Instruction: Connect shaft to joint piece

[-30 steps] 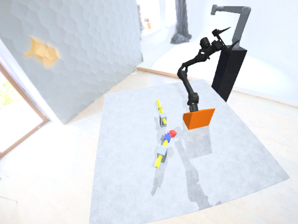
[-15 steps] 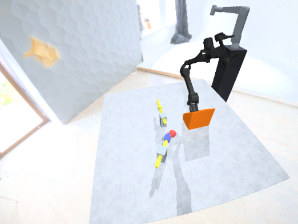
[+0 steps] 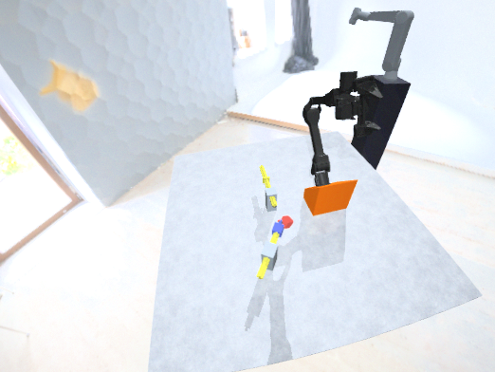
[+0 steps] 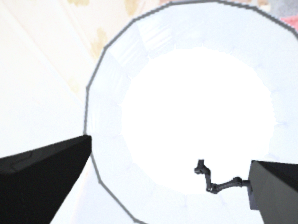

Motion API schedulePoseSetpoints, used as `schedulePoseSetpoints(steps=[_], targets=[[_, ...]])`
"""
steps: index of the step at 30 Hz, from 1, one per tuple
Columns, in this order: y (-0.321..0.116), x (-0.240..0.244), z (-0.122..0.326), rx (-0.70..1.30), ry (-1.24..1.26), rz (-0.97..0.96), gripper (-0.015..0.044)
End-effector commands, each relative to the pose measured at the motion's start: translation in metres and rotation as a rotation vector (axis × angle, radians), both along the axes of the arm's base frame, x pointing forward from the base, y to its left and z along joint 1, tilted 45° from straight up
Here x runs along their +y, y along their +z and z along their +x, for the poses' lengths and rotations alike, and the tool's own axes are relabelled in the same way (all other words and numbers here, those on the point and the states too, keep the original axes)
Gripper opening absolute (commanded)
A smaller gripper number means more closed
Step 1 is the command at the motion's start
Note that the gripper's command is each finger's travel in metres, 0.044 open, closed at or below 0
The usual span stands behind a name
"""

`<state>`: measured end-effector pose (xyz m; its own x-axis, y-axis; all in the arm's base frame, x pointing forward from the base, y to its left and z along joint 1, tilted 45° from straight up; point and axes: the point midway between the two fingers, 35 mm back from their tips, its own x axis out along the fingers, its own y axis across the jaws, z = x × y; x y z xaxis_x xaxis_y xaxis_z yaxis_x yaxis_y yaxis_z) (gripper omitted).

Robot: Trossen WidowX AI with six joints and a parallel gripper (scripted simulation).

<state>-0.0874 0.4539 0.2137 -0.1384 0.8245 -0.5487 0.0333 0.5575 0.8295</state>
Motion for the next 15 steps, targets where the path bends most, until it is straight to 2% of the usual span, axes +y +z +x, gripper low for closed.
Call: schedulePoseSetpoints(steps=[1, 15], targets=[[-0.028, 0.003, 0.026, -0.076, -0.044, -0.095, 0.044], [-0.122, -0.02, 0.122, -0.298, -0.154, -0.499, 0.044]])
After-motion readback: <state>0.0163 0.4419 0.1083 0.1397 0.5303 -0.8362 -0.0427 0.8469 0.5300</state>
